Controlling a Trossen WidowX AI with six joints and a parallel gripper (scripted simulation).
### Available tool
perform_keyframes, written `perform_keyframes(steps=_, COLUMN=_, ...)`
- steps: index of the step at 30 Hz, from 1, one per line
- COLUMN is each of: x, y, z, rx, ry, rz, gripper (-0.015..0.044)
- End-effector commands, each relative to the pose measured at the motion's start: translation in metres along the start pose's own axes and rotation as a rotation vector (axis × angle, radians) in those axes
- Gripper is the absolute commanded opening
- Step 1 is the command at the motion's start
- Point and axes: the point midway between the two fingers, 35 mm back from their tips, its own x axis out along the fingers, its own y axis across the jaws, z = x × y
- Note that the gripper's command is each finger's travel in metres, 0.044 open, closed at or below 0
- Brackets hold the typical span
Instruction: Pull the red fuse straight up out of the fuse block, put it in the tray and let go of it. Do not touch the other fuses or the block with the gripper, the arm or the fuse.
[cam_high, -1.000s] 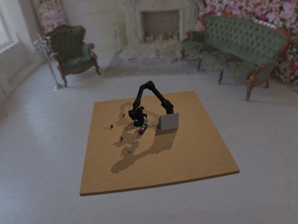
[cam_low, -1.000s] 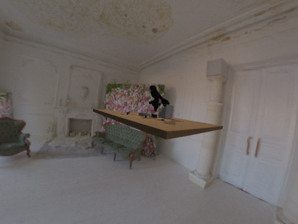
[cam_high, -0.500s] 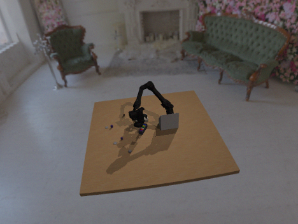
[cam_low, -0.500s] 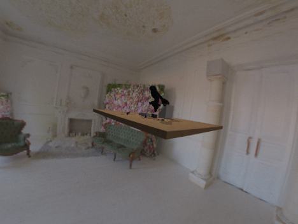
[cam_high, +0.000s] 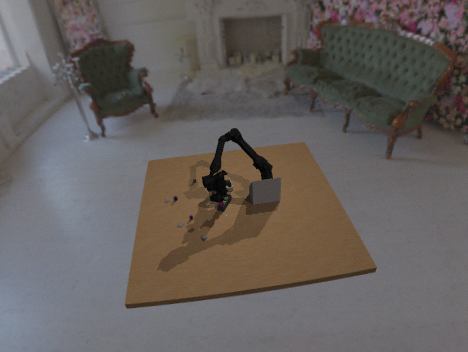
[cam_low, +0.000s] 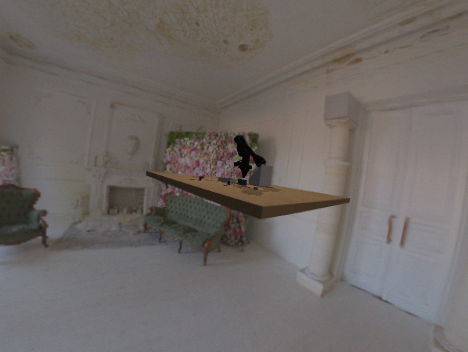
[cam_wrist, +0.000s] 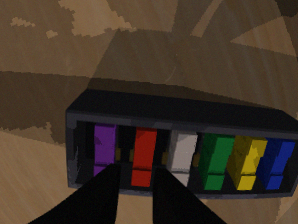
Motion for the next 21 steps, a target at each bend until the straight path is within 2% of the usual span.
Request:
perform_keyframes(steps=1, x=0.0067, y=-0.0021, z=-0.0015, rx=-0.005, ry=0.004, rz=-0.008, gripper=0.0066)
perform_keyframes(steps=21, x=0.0126, y=-0.0024, z=-0.0012, rx=-0.005, ry=0.004, rz=-0.009, gripper=0.0066)
